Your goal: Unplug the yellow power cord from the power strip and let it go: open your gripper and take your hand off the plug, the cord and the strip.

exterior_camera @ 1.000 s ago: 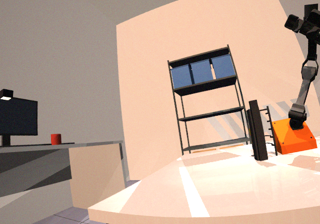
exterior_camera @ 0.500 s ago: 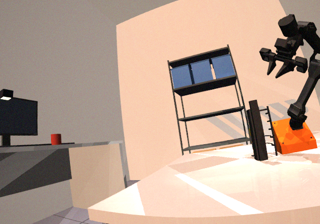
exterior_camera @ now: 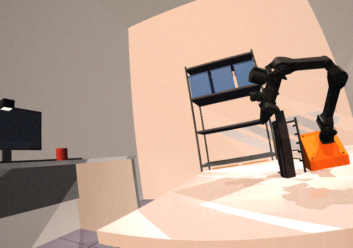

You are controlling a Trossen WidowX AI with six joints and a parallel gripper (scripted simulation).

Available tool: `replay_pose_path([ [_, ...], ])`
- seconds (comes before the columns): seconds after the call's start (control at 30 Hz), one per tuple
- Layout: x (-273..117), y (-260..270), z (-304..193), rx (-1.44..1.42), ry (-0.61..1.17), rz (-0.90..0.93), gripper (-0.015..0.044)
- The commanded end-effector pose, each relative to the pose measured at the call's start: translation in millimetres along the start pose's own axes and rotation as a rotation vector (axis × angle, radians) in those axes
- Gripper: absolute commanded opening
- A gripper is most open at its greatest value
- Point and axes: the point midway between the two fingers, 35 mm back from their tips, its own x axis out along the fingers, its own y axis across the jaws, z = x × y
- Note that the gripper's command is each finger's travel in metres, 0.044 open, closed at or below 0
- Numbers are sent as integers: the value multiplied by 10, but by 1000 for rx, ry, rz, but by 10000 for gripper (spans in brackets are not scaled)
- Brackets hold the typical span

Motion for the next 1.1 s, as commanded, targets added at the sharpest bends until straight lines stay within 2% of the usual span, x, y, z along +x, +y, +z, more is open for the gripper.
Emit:
replay_pose_path([
  [0.0,432,-550,-68,230,119,-19,160],
  [0.17,831,-1157,-291,484,239,-20,160],
  [0.37,1052,-1526,-586,778,336,2,160],
  [0.57,1367,-1875,-1287,1373,623,13,160],
  [0.63,1407,-1910,-1416,1487,681,13,160],
  [1.07,1413,-1909,-1425,1501,688,13,160],
])
